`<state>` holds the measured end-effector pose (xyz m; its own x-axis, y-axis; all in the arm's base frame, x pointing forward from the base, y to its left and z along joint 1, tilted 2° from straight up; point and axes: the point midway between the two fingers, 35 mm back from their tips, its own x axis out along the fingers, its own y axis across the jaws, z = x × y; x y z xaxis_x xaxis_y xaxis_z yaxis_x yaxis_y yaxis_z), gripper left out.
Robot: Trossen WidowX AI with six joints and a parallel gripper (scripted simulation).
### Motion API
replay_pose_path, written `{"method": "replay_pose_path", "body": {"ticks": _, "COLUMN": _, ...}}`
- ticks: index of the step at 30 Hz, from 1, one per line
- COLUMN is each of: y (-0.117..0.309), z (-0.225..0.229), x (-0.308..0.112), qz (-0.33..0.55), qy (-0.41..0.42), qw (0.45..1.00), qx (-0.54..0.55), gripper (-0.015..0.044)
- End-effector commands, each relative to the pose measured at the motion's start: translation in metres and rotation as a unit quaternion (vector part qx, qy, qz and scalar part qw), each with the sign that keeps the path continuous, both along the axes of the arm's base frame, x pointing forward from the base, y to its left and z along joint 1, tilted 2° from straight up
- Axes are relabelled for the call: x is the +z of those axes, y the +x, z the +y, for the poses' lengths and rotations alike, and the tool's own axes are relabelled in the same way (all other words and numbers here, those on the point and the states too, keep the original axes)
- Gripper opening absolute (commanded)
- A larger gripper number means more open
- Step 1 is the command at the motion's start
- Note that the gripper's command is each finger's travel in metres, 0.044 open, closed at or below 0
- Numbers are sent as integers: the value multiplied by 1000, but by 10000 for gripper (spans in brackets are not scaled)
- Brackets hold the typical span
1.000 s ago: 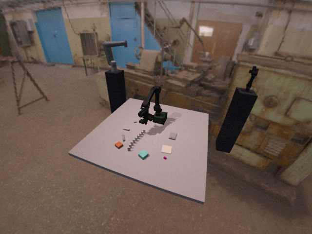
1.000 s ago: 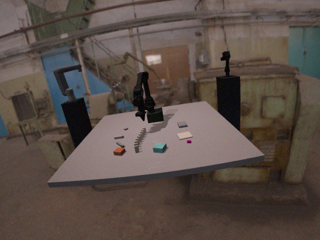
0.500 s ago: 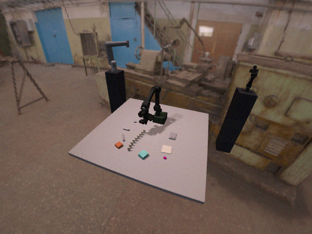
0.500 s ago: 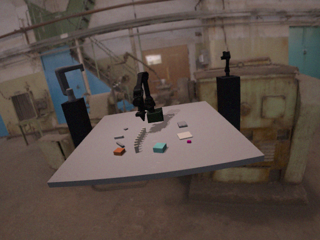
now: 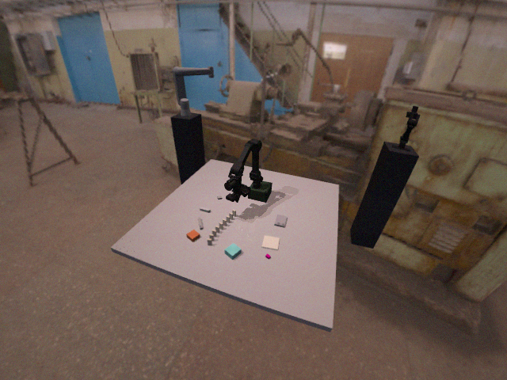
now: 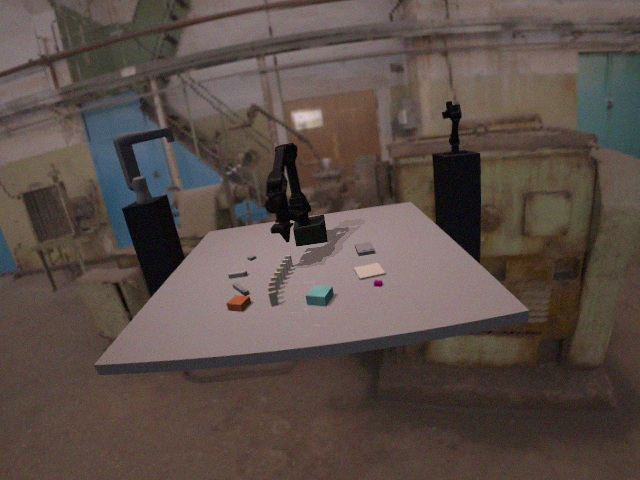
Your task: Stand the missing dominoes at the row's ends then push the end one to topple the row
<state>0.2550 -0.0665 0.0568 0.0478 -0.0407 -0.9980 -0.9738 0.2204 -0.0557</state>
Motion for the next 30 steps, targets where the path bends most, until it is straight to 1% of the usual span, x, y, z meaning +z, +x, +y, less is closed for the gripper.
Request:
{"method": "replay_pose_path", "body": {"ticks": 1, "y": 0, "z": 0, "x": 0, "qz": -2, "qy": 1, "qw": 1000, "qx": 2, "gripper": 0}}
{"method": "replay_pose_path", "body": {"ticks": 8, "y": 1, "z": 0, "x": -3, "qz": -2, "qy": 1, "qw": 1000, "qx": 2, "gripper": 0}}
{"method": "replay_pose_path", "body": {"ticks": 10, "y": 4, "z": -1, "x": -24, "qz": -2, "qy": 1, "qw": 1000, "qx": 2, "gripper": 0}}
{"method": "replay_pose_path", "body": {"ticks": 13, "y": 4, "z": -2, "x": -71, "qz": -1, "qy": 1, "qw": 1000, "qx": 2, "gripper": 0}}
{"method": "replay_pose_path", "body": {"ticks": 14, "y": 3, "z": -1, "x": -78, "qz": -1, "qy": 1, "qw": 1000, "qx": 2, "gripper": 0}}
{"method": "replay_pose_path", "body": {"ticks": 21, "y": 4, "z": -2, "x": -80, "qz": -1, "qy": 1, "qw": 1000, "qx": 2, "gripper": 0}}
{"method": "replay_pose_path", "body": {"ticks": 30, "y": 18, "z": -5, "x": -79, "qz": -2, "qy": 1, "qw": 1000, "qx": 2, "gripper": 0}}
